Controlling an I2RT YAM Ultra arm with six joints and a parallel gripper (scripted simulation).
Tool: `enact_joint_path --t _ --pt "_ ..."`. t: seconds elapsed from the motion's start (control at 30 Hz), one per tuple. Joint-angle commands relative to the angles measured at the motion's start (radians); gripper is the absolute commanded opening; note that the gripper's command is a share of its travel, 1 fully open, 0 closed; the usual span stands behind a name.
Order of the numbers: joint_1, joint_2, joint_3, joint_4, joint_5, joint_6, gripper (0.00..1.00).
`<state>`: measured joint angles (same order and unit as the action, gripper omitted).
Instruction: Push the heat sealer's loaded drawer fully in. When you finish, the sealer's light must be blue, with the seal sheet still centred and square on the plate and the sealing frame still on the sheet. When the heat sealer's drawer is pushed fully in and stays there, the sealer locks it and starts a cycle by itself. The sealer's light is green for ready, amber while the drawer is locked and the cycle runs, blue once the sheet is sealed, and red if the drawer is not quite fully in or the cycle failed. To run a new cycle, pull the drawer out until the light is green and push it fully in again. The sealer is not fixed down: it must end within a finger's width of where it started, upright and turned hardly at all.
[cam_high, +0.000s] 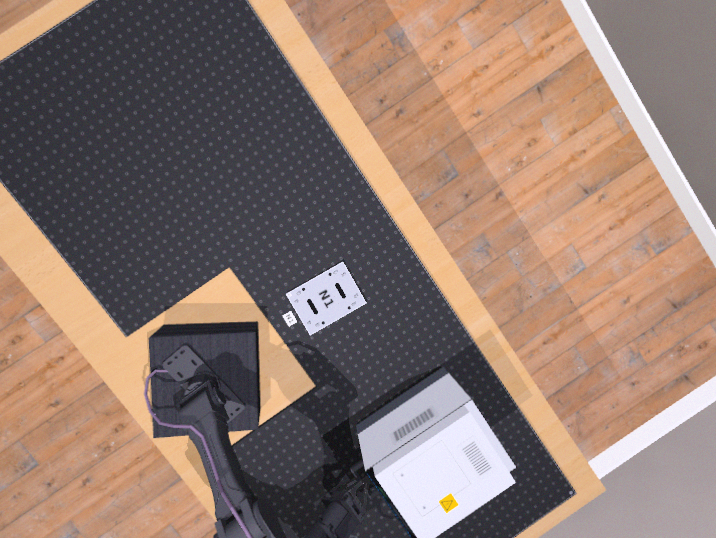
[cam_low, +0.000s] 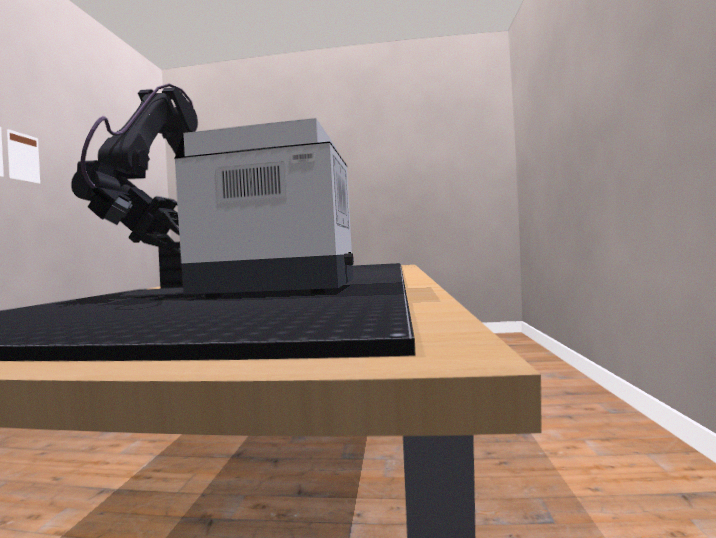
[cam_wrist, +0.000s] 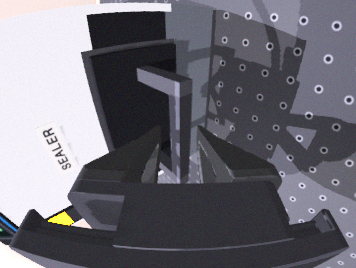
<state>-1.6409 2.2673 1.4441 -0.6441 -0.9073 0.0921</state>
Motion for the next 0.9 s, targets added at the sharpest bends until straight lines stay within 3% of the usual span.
enact_joint_path --t 0.0,0.87 --pt "0.0 0.014 0.034 -0.015 -0.024 -0.011 0.3" --pt "-0.017 0.017 0.039 -0.035 -0.025 -0.034 0.3"
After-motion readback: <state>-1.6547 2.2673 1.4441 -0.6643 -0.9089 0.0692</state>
